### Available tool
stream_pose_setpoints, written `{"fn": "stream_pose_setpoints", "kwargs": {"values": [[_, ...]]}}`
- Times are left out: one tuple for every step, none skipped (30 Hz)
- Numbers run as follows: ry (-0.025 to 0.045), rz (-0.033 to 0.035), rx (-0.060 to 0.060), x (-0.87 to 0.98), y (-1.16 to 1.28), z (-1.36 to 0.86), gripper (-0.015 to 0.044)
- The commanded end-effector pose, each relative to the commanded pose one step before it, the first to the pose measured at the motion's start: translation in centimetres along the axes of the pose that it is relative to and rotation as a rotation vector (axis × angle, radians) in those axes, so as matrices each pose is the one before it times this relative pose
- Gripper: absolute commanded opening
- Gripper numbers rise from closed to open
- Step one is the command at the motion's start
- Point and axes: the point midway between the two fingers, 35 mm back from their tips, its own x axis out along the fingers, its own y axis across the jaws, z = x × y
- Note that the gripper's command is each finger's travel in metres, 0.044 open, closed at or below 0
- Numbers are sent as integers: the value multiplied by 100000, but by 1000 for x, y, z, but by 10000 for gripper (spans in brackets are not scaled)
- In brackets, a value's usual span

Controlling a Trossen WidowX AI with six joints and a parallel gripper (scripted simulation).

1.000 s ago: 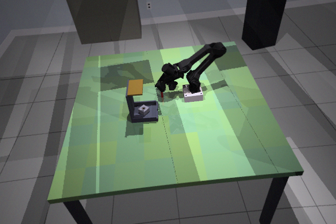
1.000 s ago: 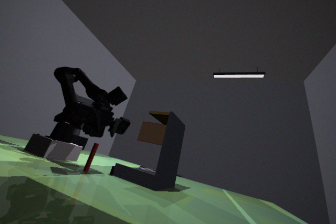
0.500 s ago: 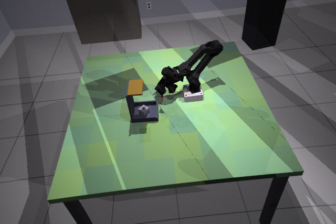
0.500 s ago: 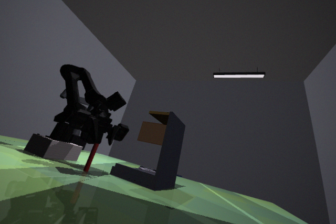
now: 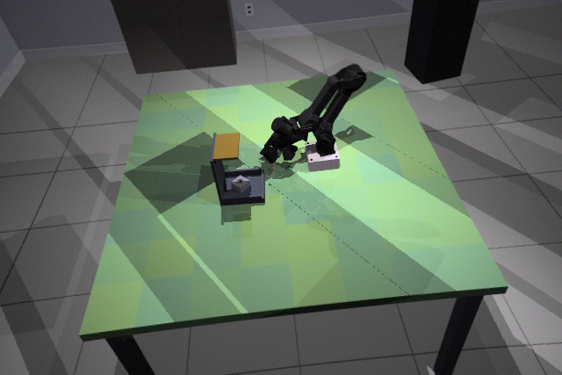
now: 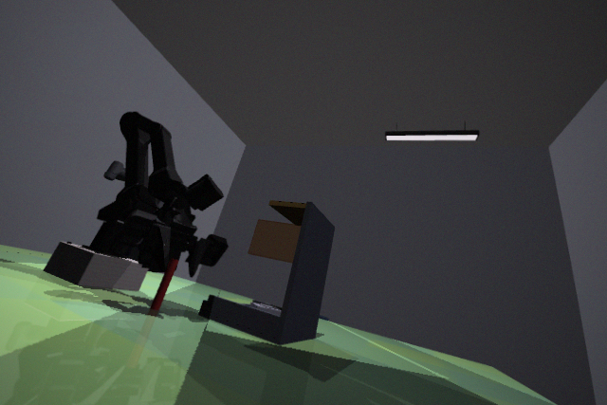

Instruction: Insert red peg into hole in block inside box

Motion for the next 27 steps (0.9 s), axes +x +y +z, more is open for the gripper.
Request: {"fn": "stream_pose_setpoints", "kwargs": {"values": [[-848, 98, -656, 275, 143, 785, 220], [-5, 2, -3, 54, 33, 143, 220], [-6, 2, -3, 51, 34, 143, 220], [-6, 3, -3, 49, 36, 144, 220], [-6, 3, -3, 46, 37, 143, 220], [-5, 2, -3, 34, 30, 111, 220], [-3, 1, -2, 20, 19, 68, 220], [-1, 0, -1, 6, 6, 23, 220], [0, 0, 0, 0, 0, 0, 220], [0, 0, 0, 0, 0, 0, 220], [455, 4, 335, -73, -33, -255, 194], [0, 0, 0, 0, 0, 0, 167], [0, 0, 0, 0, 0, 0, 141], [0, 0, 0, 0, 0, 0, 115], [0, 0, 0, 0, 0, 0, 89], [0, 0, 0, 0, 0, 0, 62], [0, 0, 0, 0, 0, 0, 36], [0, 0, 0, 0, 0, 0, 30], [0, 0, 0, 0, 0, 0, 23], [0, 0, 0, 0, 0, 0, 16], [0, 0, 0, 0, 0, 0, 10], [0, 0, 0, 0, 0, 0, 3], [0, 0, 0, 0, 0, 0, 0], [0, 0, 0, 0, 0, 0, 0], [0, 0, 0, 0, 0, 0, 0], [0, 0, 0, 0, 0, 0, 0], [-1, 0, -1, -7, -4, -17, 0]]}}
